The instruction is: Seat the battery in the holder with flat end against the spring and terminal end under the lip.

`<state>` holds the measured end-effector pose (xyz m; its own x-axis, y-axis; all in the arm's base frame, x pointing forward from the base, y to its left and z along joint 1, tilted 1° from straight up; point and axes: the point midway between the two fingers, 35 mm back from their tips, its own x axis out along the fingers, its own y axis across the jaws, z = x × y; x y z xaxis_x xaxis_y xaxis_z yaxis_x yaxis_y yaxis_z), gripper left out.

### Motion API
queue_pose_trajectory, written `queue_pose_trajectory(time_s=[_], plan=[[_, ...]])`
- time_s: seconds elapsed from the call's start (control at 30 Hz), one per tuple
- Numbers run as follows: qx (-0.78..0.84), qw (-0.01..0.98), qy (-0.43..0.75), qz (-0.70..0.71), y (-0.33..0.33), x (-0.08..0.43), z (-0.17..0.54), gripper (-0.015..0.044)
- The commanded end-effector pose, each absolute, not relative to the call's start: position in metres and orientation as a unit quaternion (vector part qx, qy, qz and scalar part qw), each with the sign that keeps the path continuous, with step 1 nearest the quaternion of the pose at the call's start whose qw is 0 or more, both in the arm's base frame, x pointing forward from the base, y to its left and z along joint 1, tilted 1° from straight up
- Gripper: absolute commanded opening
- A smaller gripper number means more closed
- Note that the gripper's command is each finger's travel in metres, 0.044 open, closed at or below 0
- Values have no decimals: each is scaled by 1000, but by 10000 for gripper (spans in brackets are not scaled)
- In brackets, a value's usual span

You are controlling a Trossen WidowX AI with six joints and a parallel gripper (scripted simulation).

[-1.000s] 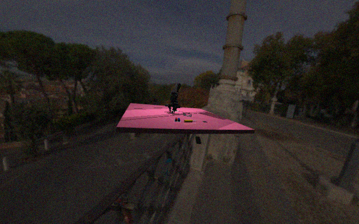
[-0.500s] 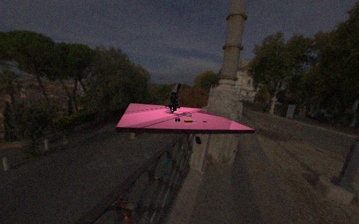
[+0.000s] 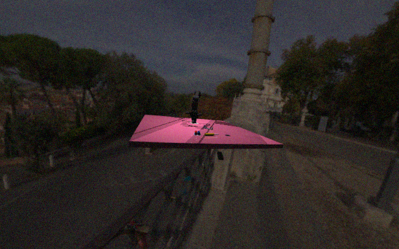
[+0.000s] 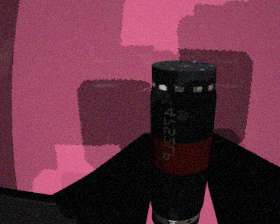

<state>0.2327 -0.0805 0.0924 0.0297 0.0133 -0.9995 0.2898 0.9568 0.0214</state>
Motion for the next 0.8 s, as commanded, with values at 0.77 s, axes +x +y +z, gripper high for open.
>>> queue_pose_trajectory(time_s=[0.77], plan=[[-303,655,621,306,76,329,121,73]])
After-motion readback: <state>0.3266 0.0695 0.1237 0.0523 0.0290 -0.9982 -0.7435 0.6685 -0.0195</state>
